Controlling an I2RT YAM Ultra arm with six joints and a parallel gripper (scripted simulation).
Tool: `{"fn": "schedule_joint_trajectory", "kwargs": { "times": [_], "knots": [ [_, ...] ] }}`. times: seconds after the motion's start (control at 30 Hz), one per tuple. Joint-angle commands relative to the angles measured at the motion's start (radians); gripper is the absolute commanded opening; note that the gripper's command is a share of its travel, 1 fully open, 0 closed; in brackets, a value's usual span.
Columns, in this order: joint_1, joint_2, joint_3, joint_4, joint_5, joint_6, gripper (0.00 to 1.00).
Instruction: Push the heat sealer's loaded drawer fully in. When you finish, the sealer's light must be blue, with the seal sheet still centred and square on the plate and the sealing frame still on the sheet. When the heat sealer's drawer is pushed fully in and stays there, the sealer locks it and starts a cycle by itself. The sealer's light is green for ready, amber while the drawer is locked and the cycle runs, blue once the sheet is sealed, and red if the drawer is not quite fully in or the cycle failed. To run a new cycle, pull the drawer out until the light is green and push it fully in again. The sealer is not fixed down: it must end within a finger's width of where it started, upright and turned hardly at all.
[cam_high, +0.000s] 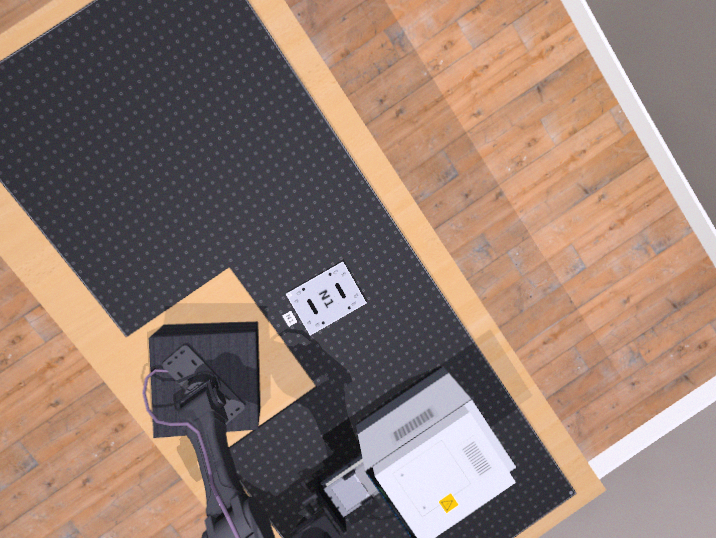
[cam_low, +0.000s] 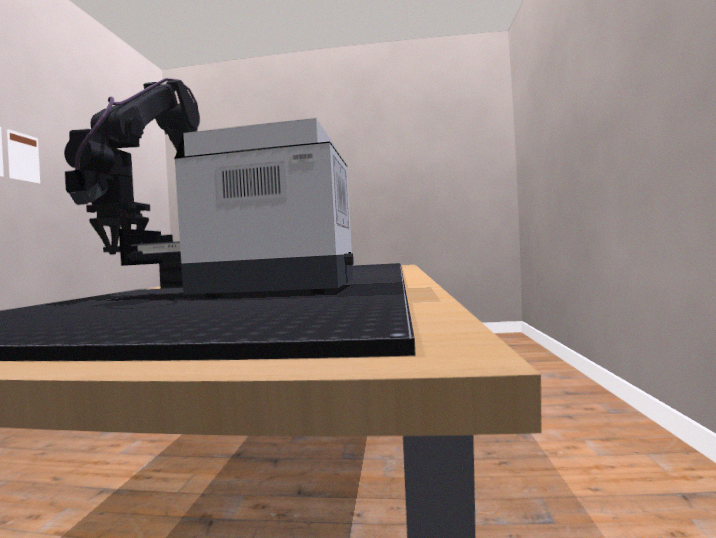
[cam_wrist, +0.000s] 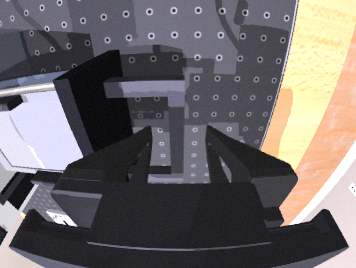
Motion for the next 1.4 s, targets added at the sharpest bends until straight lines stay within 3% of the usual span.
{"fn": "schedule_joint_trajectory", "kwargs": {
  "times": [0.0, 0.27, 0.3, 1.37],
  "knots": [
    [0.009, -0.022, 0.005, 0.018, -0.011, 0.006, 0.45],
    [0.002, -0.010, 0.004, 0.006, -0.003, 0.002, 0.45],
    [0.002, -0.010, 0.004, 0.006, -0.003, 0.002, 0.27],
    [0.002, -0.010, 0.004, 0.006, -0.003, 0.002, 0.00]
  ]
}}
